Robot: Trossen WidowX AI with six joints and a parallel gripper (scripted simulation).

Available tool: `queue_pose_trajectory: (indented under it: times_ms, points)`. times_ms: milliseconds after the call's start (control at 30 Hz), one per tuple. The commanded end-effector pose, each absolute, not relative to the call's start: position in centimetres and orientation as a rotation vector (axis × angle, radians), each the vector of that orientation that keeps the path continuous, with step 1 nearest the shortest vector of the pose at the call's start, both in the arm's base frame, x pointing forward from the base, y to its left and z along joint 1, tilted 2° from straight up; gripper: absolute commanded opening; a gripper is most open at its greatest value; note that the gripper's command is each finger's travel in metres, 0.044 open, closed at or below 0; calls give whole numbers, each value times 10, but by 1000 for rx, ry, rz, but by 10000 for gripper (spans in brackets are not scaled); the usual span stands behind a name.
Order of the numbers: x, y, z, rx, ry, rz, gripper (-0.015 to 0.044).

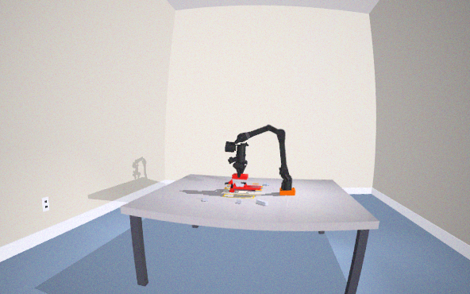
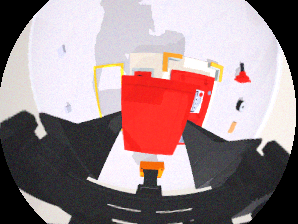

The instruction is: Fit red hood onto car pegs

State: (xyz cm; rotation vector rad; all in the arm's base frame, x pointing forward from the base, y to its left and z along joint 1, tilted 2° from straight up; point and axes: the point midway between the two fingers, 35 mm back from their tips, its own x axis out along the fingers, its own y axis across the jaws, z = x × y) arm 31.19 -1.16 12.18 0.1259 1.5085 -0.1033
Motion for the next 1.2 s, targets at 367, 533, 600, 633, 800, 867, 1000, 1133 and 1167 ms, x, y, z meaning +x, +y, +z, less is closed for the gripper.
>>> queue_pose_trajectory:
  times_ms: [367, 533, 600, 633, 800, 867, 1000, 1133, 1167]
  points:
    - [320, -70, 123, 95, 1516, -61, 0]
    - [320, -90, 123, 85, 1519, -48, 0]
    - [320, -97, 122, 81, 1520, -43, 0]
    - [319, -101, 122, 80, 1520, -41, 0]
    - [319, -102, 121, 78, 1520, -39, 0]
    - [319, -101, 118, 78, 1520, -39, 0]
    - [320, -101, 104, 78, 1520, -39, 0]
    - [321, -102, 85, 78, 1520, -39, 0]
    - [321, -102, 80, 78, 1520, -39, 0]
